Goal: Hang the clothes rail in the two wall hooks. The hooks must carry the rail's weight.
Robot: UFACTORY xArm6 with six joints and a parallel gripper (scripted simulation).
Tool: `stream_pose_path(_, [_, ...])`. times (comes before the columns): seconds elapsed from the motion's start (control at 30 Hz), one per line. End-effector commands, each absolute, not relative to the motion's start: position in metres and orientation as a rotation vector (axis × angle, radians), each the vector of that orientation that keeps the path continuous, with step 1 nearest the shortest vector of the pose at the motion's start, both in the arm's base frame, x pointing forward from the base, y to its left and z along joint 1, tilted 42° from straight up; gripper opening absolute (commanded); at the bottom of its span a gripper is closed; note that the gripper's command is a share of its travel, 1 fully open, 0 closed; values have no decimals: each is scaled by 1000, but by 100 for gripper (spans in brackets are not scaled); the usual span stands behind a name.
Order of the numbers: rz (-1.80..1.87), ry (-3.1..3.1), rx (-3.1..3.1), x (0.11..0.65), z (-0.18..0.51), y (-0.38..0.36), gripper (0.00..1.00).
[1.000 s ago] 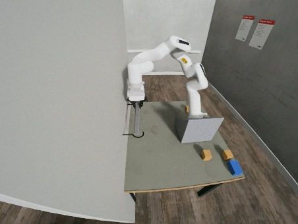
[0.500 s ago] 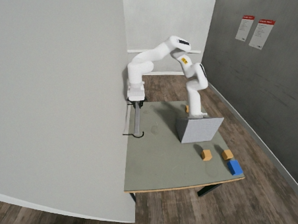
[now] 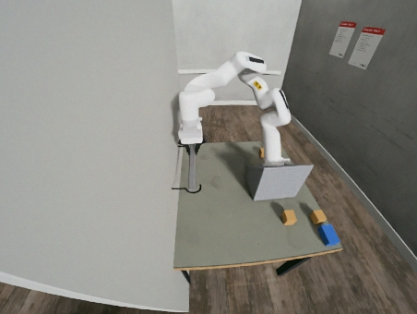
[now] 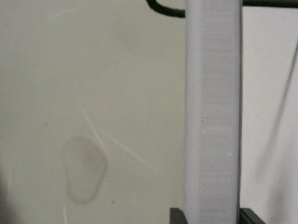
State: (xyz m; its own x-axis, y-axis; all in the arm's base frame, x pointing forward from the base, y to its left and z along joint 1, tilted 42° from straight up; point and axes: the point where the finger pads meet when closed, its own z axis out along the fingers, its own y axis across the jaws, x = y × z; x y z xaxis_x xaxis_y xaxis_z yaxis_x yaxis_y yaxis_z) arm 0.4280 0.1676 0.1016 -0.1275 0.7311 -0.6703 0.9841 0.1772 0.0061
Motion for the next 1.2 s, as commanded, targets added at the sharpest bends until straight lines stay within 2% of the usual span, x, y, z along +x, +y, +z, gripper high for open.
stream_pose_path(0.0, [-606, 1921, 1609, 430, 97, 164, 0])
stream_pose_path(1.17, [-606, 1921, 1609, 437, 58, 130, 0])
